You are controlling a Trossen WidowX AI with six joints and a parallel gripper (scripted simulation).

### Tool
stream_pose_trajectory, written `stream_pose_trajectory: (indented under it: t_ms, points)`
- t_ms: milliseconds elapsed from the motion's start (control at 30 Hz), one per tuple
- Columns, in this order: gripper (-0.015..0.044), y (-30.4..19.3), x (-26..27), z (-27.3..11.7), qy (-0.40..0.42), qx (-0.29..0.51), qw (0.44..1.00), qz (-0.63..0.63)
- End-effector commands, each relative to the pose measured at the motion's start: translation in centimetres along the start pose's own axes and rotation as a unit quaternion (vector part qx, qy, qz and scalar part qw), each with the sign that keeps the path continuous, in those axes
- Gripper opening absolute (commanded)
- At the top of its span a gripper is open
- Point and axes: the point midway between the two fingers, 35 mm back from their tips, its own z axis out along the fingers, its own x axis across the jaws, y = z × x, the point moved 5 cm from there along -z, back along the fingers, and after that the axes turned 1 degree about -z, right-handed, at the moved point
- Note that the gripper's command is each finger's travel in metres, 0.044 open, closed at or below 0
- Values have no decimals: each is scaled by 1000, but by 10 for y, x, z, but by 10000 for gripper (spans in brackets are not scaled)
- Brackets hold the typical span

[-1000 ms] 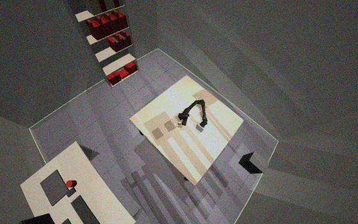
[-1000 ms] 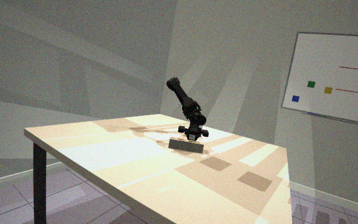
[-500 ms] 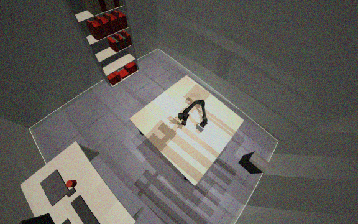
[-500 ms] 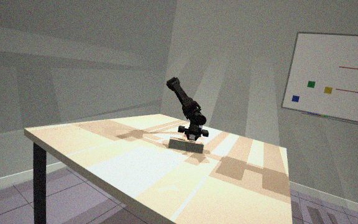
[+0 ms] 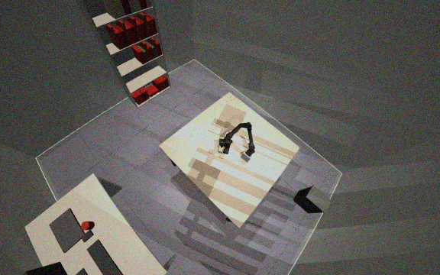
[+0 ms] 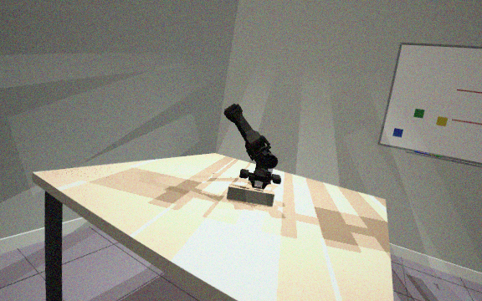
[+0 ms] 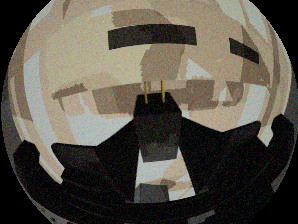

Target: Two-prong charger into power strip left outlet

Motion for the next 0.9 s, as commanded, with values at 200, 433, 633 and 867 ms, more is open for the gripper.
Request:
stream_pose_trajectory:
  t_ms: [200, 433, 633, 867]
  points:
    - [0, 2, 0, -1, 1, -1, 1000, 2]
    - [0, 3, 0, -1, 1, -1, 1000, 2]
    - [0, 3, 0, -1, 1, -1, 1000, 2]
    - [0, 4, 0, -1, 1, -1, 1000, 2]
